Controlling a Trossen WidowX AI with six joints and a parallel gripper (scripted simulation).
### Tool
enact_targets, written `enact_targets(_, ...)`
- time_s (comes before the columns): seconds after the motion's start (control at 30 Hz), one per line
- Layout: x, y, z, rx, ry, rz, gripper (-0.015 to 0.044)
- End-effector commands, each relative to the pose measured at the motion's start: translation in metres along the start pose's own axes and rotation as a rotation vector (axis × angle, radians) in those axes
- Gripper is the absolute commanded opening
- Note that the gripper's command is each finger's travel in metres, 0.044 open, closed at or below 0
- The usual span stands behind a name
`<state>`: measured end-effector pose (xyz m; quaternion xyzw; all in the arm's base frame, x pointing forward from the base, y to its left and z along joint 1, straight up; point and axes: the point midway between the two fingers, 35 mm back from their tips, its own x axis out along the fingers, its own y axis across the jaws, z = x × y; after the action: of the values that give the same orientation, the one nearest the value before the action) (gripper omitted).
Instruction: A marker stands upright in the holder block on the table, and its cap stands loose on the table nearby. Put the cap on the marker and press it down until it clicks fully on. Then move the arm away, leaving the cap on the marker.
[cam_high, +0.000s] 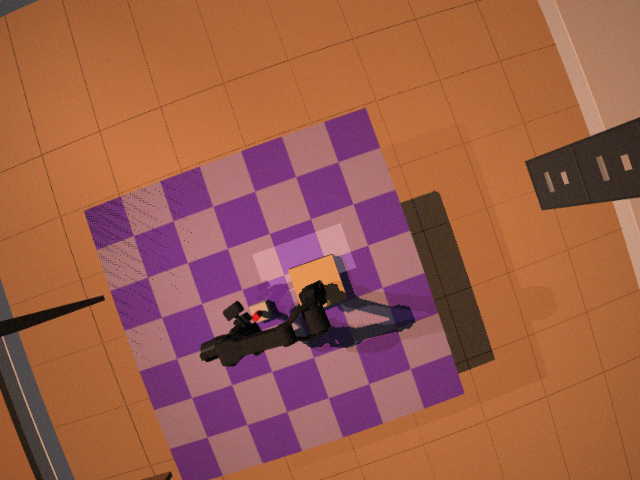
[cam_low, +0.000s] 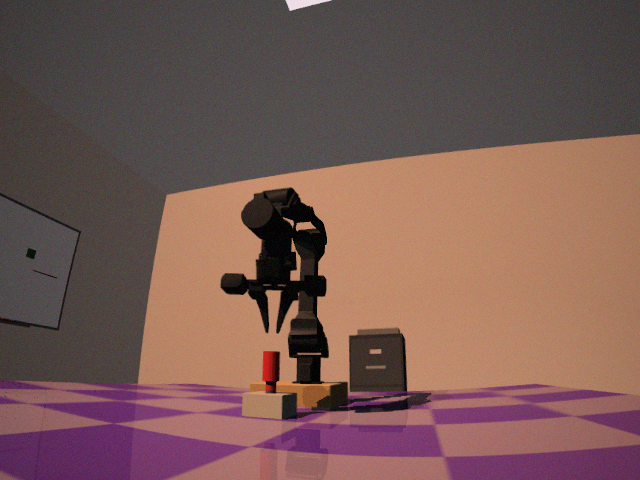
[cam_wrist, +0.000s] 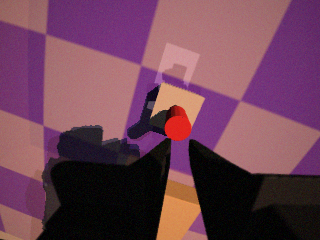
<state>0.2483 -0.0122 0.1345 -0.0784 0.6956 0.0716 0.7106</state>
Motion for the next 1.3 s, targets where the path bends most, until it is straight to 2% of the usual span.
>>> enact_targets(0.0, 0.002, 0.0, 0.0, 0.305, -0.002, 0.003, 0.0)
enact_targets(0.43, 0.005, 0.0, 0.0, 0.305, -0.002, 0.003, 0.0)
enact_targets(1.27, 0.042, 0.0, 0.0, 0.305, -0.002, 0.003, 0.0)
